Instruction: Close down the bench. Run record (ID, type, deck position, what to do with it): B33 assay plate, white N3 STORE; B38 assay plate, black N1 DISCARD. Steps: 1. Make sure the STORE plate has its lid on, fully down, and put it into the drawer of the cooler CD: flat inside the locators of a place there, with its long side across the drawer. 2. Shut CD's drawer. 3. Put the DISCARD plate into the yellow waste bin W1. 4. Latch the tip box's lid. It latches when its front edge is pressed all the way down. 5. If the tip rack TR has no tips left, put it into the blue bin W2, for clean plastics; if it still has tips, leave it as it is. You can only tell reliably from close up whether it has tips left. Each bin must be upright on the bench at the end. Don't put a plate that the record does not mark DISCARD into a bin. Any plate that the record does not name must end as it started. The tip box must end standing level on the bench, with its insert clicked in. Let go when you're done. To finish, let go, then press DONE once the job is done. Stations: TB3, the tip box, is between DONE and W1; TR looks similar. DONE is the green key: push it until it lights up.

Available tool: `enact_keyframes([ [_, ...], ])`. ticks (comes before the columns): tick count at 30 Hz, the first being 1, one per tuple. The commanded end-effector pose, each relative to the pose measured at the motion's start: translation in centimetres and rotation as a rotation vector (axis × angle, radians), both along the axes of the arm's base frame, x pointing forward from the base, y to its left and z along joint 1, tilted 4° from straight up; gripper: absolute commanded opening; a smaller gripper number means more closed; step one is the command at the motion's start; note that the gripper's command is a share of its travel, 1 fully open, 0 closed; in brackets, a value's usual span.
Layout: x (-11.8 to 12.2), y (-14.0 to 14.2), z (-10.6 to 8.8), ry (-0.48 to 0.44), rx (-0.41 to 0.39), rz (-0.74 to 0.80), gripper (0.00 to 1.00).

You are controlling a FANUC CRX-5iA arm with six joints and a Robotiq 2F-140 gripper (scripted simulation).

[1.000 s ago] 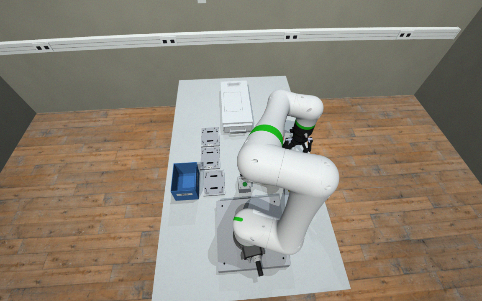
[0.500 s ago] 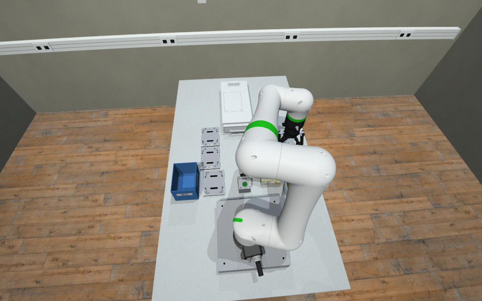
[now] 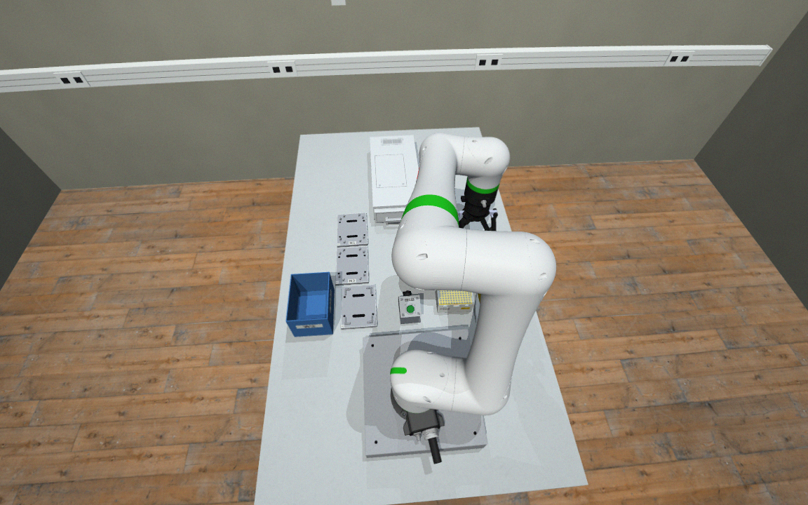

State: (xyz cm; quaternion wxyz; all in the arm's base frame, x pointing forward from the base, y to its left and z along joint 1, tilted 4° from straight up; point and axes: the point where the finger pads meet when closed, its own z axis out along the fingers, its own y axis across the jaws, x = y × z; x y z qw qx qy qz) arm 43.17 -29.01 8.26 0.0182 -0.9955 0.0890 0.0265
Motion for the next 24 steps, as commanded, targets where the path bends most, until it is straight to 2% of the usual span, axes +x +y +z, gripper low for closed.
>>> enact_keyframes([
  [1, 1.7, 0.9, 0.2, -0.001, -0.001, 0.000, 0.70],
  [3, 1.7, 0.9, 0.2, -0.001, -0.001, 0.000, 0.70],
  [13, 5.0, 2.7, 0.5, -0.001, -0.001, 0.000, 0.70],
  [24, 5.0, 2.7, 0.5, -0.001, -0.001, 0.000, 0.70],
])
